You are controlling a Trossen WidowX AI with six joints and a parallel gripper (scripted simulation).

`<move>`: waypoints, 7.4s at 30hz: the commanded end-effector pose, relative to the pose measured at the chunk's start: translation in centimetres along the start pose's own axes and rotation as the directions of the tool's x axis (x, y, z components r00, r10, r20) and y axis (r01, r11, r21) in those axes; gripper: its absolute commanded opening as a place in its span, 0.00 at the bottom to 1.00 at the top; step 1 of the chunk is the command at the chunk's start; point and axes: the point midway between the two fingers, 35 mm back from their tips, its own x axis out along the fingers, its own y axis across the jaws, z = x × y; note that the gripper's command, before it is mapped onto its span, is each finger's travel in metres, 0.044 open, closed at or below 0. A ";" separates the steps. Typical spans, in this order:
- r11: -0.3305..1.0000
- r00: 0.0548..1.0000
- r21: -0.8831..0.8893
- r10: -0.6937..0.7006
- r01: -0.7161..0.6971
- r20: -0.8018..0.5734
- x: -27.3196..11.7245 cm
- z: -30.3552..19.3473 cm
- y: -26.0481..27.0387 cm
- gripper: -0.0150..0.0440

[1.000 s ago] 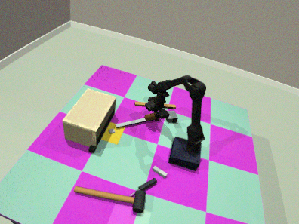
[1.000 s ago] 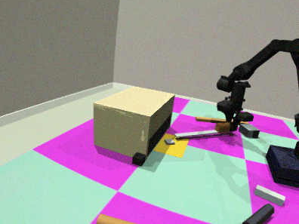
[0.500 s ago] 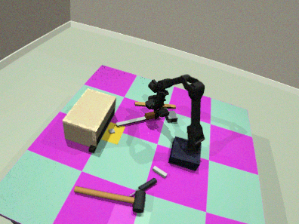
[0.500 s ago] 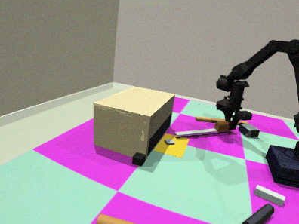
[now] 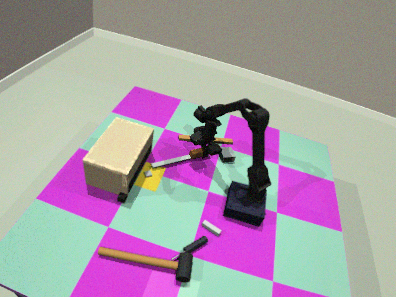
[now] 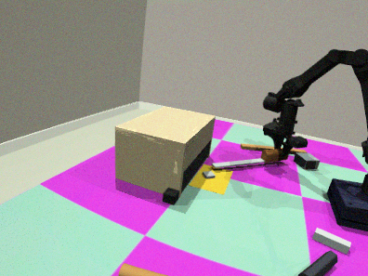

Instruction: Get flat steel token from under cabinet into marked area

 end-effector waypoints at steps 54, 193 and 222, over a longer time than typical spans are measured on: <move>1.000 1.000 0.004 -0.015 0.015 0.012 1.8 1.1 -0.5 0.67; 1.000 1.000 0.020 -0.009 0.008 0.020 1.9 5.2 1.6 0.25; 1.000 1.000 0.023 -0.009 0.009 0.017 1.6 2.3 1.4 0.25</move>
